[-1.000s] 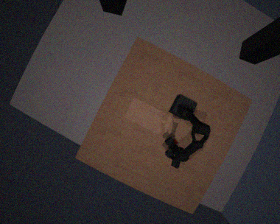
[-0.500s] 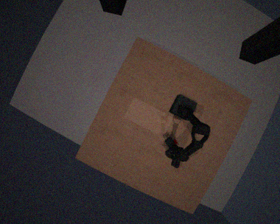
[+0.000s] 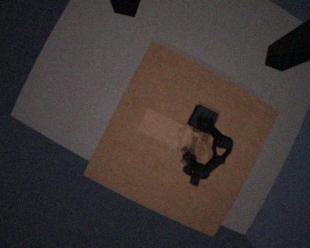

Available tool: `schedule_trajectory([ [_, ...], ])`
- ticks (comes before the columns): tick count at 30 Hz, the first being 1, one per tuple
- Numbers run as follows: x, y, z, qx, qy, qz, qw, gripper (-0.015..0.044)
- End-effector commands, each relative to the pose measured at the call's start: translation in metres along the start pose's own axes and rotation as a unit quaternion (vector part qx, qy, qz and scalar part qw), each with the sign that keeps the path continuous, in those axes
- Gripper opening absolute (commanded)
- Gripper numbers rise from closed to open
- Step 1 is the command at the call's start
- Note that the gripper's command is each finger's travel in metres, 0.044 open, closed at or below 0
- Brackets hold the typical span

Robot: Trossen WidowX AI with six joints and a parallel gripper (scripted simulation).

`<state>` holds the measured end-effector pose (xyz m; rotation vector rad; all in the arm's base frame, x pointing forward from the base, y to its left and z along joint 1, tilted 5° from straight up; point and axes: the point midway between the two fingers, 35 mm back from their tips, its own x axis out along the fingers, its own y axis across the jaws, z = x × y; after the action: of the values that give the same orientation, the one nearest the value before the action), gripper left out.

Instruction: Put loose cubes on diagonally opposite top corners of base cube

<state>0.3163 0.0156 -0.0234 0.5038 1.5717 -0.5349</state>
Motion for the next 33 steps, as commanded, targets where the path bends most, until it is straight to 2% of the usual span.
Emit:
schedule_trajectory([
  [1,-0.008,0.002,0.002,0.000,-0.004,0.003,1.000,0.0205],
  [33,-0.050,0.002,0.002,0.000,-0.004,0.003,1.000,0.0205],
])
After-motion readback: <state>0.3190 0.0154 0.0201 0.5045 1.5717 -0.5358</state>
